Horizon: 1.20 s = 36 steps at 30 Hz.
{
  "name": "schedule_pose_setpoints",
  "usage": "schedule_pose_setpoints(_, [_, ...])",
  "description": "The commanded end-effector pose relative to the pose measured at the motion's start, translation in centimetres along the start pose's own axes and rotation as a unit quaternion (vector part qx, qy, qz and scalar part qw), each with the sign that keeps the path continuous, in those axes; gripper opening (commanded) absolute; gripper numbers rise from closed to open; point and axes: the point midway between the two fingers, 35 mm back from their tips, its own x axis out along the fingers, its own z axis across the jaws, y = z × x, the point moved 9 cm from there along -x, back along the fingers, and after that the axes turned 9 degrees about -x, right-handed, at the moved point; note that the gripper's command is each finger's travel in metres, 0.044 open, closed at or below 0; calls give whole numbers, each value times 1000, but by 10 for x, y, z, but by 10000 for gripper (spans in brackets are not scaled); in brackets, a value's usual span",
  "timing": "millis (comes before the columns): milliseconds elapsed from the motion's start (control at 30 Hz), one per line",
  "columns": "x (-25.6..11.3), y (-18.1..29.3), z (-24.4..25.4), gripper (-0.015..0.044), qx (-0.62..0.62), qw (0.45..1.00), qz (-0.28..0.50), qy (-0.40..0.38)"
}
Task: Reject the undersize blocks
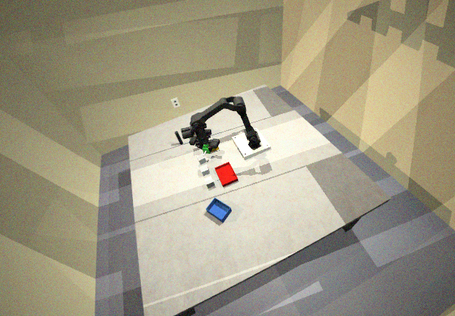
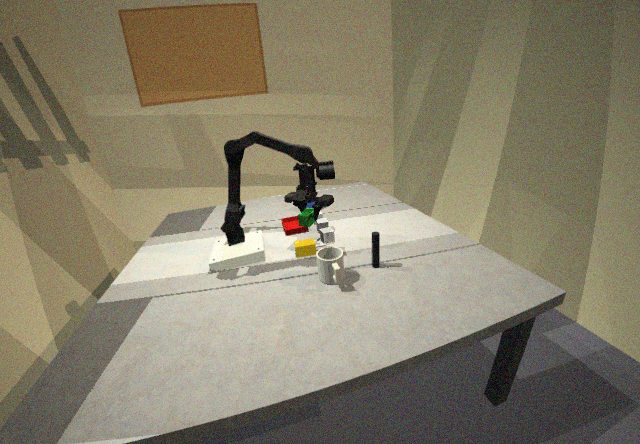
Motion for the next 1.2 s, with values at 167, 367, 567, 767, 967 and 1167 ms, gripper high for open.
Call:
schedule_pose_setpoints(167, [10, -19, -42, 0, 306, 952, 1, -10])
schedule_pose_setpoints(367, [15, -20, -45, 0, 328, 945, 2, -10])
schedule_pose_setpoints(567, [25, -20, -44, 0, 328, 945, 2, -10])
schedule_pose_setpoints(767, [37, -20, -43, 0, 328, 945, 2, -10])
schedule_pose_setpoints(967, [48, -20, -43, 0, 328, 945, 2, -10])
schedule_pose_setpoints(1167, [59, -20, -43, 0, 328, 945, 2, -10])
